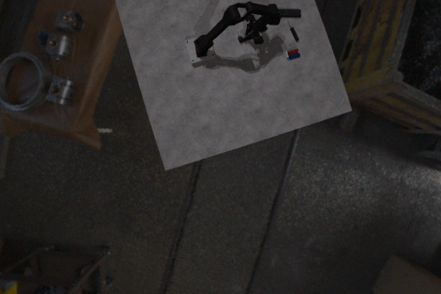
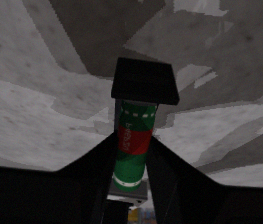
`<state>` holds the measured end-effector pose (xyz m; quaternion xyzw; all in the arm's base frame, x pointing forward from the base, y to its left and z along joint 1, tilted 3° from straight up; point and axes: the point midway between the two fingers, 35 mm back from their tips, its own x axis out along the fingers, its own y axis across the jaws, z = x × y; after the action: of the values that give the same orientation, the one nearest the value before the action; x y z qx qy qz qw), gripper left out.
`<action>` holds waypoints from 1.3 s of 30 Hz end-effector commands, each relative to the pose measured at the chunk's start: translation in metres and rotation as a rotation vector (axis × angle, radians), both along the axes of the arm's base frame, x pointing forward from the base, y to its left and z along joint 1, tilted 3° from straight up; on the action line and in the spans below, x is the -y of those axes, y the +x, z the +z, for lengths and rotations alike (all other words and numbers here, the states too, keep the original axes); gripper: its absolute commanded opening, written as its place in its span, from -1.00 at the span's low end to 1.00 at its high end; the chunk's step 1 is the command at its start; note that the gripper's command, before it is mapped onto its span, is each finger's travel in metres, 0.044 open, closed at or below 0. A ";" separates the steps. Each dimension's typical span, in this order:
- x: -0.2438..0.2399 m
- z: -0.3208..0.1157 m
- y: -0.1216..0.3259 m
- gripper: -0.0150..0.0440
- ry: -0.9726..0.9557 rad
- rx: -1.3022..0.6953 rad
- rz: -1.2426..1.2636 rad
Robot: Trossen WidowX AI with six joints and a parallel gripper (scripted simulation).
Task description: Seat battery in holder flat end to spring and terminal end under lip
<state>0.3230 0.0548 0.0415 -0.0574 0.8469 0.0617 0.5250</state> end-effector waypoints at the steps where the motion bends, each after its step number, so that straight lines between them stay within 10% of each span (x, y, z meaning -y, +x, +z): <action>1: -0.001 -0.001 0.005 -0.24 0.001 0.007 0.003; 39: 0.000 -0.006 0.002 -0.24 0.028 0.172 -0.004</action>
<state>0.3203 0.0542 0.0358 -0.0554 0.8094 0.0663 0.5808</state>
